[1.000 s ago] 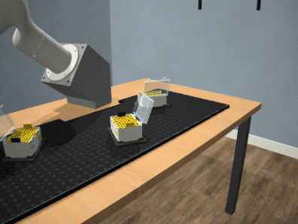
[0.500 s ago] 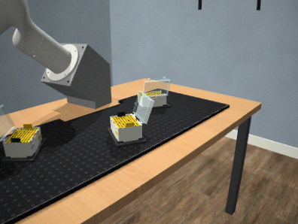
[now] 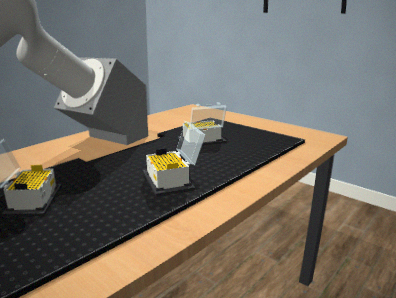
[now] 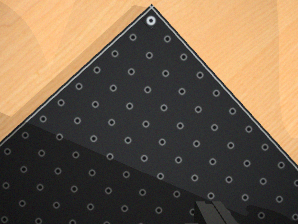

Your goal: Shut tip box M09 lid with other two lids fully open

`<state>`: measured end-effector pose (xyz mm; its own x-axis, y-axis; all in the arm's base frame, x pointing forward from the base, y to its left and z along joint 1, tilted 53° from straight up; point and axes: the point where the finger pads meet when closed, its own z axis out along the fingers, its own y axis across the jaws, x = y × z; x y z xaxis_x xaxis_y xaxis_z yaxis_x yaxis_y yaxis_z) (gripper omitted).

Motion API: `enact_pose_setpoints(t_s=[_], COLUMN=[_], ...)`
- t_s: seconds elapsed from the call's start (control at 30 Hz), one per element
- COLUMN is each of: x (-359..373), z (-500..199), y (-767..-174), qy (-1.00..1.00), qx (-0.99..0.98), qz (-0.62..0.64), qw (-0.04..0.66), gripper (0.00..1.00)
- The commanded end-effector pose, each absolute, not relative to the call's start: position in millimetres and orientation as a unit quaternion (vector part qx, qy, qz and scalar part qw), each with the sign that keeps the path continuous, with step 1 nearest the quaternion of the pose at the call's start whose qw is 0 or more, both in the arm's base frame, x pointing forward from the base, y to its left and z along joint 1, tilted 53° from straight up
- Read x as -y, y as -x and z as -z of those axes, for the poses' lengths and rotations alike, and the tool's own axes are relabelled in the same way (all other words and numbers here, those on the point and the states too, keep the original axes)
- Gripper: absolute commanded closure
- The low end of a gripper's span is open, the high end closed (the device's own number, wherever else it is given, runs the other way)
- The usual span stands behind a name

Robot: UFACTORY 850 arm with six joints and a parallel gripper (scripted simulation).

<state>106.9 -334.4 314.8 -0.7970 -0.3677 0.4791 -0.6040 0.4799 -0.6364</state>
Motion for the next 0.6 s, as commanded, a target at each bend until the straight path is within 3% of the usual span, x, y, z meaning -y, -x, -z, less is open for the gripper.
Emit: enact_pose_setpoints(t_s=[0.0,0.57], x=[332.0,322.6], z=[-313.0,-305.2], y=[-111.3,-127.1], qy=[-0.286,-0.286], qx=[0.849,0.849], qz=[-0.422,-0.422], qw=[0.140,0.140], gripper=[1.00,1.00])
